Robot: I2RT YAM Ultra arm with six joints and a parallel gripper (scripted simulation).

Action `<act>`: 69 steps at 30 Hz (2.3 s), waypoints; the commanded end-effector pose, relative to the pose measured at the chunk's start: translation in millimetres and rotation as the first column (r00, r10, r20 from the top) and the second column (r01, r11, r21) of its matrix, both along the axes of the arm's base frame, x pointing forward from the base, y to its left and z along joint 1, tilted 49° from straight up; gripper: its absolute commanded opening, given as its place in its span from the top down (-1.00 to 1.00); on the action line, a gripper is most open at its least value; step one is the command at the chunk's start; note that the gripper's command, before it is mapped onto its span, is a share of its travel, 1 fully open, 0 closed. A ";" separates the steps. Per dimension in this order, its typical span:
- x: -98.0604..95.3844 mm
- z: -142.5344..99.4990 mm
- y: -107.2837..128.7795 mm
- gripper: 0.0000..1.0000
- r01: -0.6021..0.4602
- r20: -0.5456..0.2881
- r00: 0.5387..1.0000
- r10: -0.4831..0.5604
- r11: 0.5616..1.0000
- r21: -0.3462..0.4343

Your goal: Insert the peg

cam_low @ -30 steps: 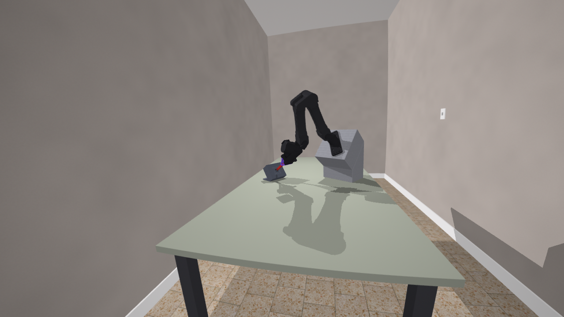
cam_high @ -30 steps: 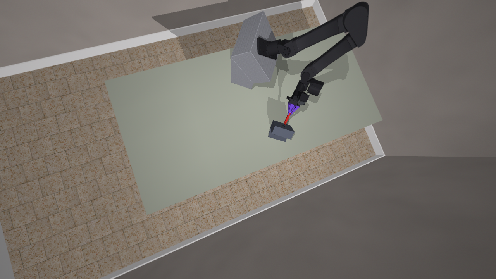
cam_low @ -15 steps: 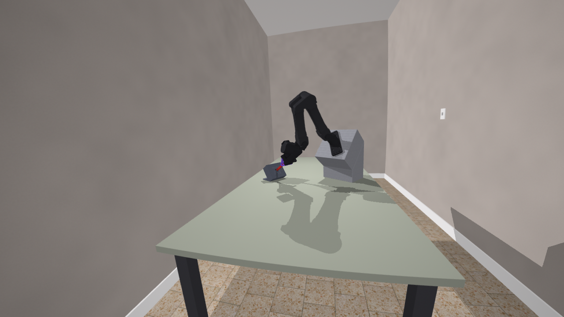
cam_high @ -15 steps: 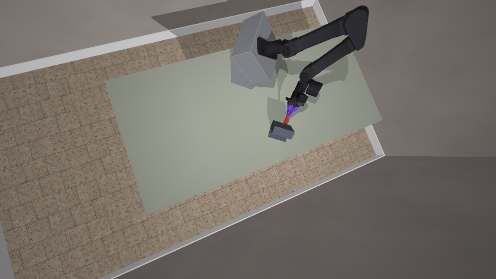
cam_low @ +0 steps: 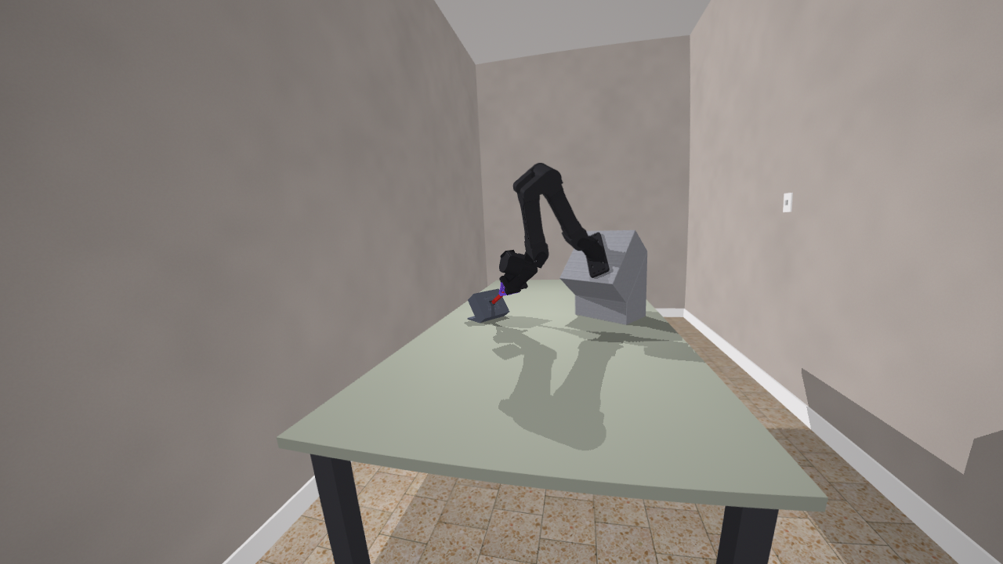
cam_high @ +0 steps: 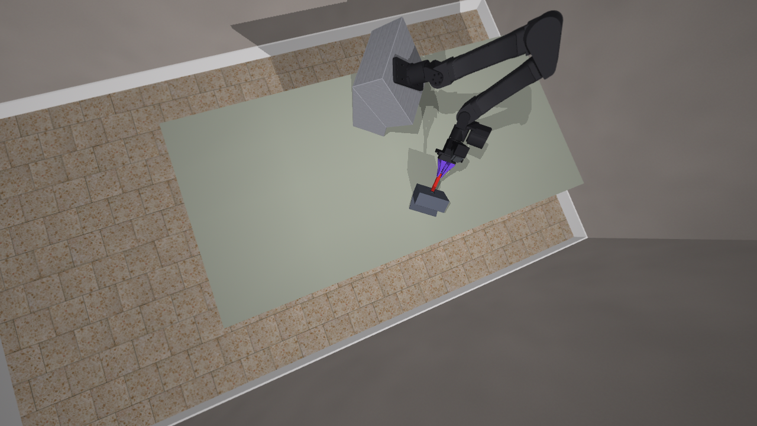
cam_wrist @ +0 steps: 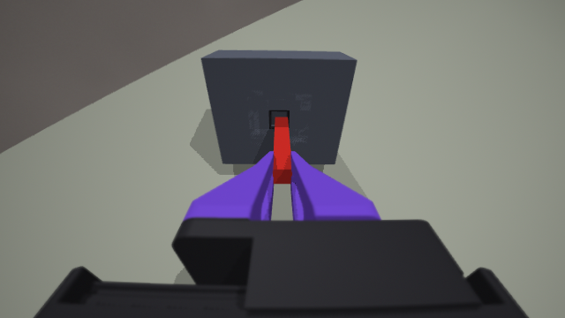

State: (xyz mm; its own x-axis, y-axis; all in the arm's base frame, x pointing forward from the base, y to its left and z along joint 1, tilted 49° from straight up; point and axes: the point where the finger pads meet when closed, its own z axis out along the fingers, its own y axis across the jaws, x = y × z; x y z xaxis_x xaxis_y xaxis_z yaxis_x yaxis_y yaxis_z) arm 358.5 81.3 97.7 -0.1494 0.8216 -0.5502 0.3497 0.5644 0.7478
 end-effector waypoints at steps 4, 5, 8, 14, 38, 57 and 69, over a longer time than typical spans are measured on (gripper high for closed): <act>4.0 10.5 -2.4 1.00 0.017 0.013 1.000 -0.017 1.000 -0.001; 3.3 11.3 -2.2 1.00 0.017 0.013 1.000 -0.017 1.000 -0.001; 0.8 14.0 -1.5 1.00 0.017 0.013 1.000 -0.017 1.000 -0.001; 1.2 14.0 -0.7 1.00 0.017 0.013 1.000 -0.017 1.000 -0.001; -2.5 5.3 1.1 1.00 0.010 0.008 1.000 -0.010 1.000 -0.001; -21.9 6.8 -3.4 1.00 0.017 0.013 1.000 -0.017 1.000 -0.001; -26.7 5.2 -4.9 1.00 0.017 0.013 1.000 -0.017 1.000 -0.001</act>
State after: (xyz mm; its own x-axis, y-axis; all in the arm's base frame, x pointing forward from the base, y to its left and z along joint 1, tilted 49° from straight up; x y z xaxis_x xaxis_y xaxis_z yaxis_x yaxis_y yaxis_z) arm 336.7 82.9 106.7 -0.1426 0.8268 -0.5442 0.3299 0.5580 0.7614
